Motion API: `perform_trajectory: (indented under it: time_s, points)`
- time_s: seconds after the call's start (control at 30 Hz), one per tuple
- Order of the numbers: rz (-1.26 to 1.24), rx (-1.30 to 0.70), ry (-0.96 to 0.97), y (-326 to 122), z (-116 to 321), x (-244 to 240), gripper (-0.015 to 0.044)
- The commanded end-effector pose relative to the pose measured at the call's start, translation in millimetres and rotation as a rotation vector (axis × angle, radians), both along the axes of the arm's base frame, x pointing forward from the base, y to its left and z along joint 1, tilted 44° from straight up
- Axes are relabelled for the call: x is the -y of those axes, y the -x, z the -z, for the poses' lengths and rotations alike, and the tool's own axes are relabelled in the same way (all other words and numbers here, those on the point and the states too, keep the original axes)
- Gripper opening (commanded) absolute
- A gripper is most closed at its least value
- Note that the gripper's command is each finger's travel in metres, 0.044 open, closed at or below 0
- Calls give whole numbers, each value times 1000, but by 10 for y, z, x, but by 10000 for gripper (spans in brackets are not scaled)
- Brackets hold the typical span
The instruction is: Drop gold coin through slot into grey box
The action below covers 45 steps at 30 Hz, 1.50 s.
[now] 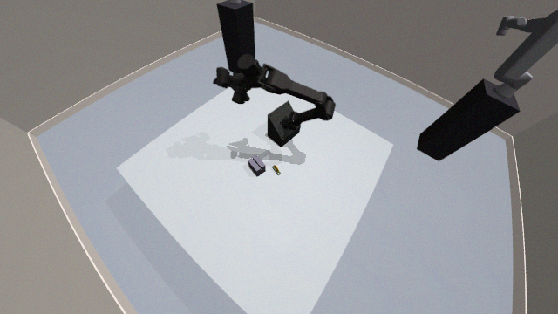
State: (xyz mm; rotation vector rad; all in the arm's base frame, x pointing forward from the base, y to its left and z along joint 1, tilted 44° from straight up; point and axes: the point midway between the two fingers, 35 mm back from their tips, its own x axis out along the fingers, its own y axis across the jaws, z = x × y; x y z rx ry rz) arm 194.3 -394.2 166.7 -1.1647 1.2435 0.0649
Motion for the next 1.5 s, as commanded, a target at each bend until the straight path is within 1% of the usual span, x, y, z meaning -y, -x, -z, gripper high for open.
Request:
perform_trajectory:
  time_s: [0.0,0.2,0.37,0.57,0.77,0.83,1.13,1.3,1.47]
  points:
    - [-130,46,-164,-430,159,-624,161]
    - [-285,60,-403,-802,359,-1520,161]
    - [-397,35,-620,-926,476,-2331,161]
    - [-500,-44,-892,-877,513,-3309,161]
    - [-553,-185,-1149,-574,471,-4169,161]
    - [-556,-205,-1177,-510,462,-4262,161]
    - [-556,-205,-1177,-483,462,-4268,161]
    - [-557,-204,-1177,-539,698,-4493,161]
    - [-557,-204,-1178,-542,720,-4514,161]
